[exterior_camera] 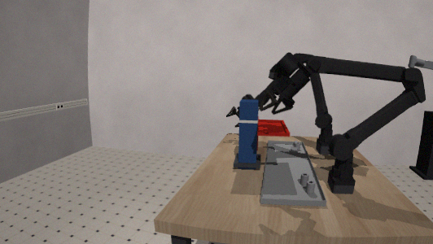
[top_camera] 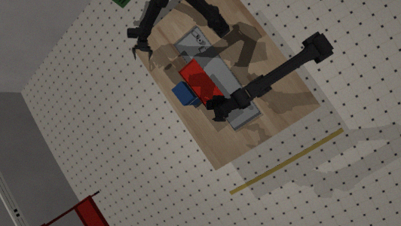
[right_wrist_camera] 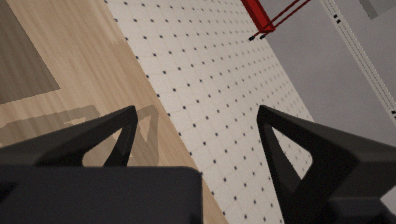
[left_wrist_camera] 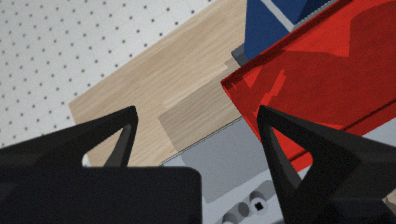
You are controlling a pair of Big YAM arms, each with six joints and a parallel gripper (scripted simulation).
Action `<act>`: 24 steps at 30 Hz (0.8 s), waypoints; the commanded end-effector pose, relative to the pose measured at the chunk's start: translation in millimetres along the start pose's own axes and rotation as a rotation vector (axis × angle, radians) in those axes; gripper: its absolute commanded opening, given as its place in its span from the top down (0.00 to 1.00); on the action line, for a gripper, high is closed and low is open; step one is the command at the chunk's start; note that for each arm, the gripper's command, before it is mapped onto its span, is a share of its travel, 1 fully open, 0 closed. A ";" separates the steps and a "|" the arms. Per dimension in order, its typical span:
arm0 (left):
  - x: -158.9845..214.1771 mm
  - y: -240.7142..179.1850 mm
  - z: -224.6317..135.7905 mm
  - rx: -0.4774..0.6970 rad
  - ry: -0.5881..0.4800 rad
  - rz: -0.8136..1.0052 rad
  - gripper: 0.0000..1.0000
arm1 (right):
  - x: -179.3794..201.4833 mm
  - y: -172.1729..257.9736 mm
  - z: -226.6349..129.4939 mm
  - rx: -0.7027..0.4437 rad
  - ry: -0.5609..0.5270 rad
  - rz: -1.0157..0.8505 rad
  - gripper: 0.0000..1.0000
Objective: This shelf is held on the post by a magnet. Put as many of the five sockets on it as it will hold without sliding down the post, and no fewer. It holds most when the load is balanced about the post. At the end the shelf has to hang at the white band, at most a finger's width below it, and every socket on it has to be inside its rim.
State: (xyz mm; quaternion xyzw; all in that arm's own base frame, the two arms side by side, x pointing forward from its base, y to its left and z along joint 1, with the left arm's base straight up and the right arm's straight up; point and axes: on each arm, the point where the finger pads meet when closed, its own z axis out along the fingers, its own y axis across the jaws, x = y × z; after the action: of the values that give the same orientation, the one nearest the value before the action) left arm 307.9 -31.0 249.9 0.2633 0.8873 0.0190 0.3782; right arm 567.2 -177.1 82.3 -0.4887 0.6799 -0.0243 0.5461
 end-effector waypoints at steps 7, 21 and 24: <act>-7.1 2.9 -4.2 -0.008 -0.018 0.002 0.00 | -6.5 -11.2 -2.6 0.015 -0.005 -0.020 0.00; 12.1 -0.2 2.9 0.003 0.041 -0.087 0.34 | -25.2 -16.1 1.6 0.008 -0.015 0.007 0.00; 47.2 -4.6 8.3 -0.005 0.166 -0.262 0.44 | -60.9 -24.3 15.7 -0.005 -0.026 0.054 0.00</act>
State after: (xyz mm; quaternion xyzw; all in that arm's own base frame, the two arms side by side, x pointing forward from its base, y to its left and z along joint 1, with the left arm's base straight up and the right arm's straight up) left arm 304.9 -28.7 244.9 0.2459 0.8961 0.0171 0.3690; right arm 566.9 -176.8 80.7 -0.4805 0.6885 -0.0175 0.5430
